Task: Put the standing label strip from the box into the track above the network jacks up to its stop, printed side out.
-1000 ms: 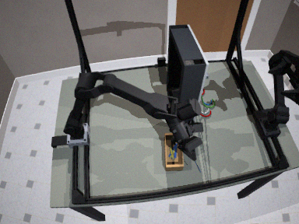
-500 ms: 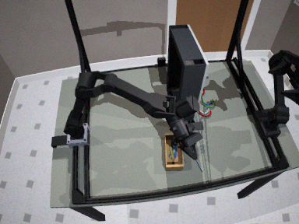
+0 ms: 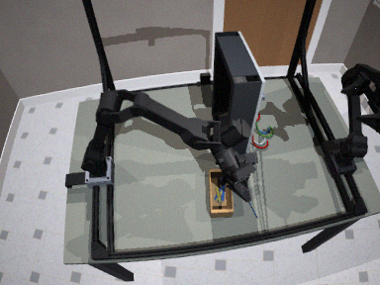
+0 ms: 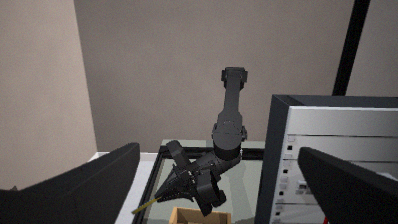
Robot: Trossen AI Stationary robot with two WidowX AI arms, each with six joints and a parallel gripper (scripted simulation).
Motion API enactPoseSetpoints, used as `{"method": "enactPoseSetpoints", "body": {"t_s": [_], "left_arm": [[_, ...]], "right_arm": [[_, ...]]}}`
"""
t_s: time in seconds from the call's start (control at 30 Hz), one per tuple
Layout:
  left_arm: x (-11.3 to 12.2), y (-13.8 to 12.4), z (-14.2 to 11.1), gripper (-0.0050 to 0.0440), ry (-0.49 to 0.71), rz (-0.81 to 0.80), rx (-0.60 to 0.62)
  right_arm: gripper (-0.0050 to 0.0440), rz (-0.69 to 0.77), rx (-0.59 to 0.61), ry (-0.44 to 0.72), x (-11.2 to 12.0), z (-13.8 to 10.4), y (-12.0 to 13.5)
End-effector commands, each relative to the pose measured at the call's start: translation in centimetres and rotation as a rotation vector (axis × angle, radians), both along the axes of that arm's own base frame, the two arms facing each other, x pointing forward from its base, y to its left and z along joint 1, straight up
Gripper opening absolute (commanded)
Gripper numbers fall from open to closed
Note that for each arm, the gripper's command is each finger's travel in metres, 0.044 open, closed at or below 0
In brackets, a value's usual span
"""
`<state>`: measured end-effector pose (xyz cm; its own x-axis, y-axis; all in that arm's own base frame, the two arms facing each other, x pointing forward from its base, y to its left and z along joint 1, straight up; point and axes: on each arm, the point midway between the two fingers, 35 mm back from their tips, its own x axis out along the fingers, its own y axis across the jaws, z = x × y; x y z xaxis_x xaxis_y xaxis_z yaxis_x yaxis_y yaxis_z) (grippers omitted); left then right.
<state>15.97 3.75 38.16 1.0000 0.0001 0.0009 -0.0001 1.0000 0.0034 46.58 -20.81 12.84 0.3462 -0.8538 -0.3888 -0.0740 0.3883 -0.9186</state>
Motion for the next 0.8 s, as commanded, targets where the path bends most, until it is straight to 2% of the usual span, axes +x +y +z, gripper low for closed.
{"method": "enactPoseSetpoints", "body": {"t_s": [0.0,0.77], "left_arm": [[-0.03,-0.06,0.11,0.0440,-0.001,0.000,0.002],[-0.03,-0.06,0.11,0.0440,-0.001,0.000,0.002]], "right_arm": [[-0.0050,-0.006,-0.036,-0.035,-0.12,1.84,0.21],[-0.0050,-0.058,-0.156,-0.045,-0.90,2.81,0.79]]}}
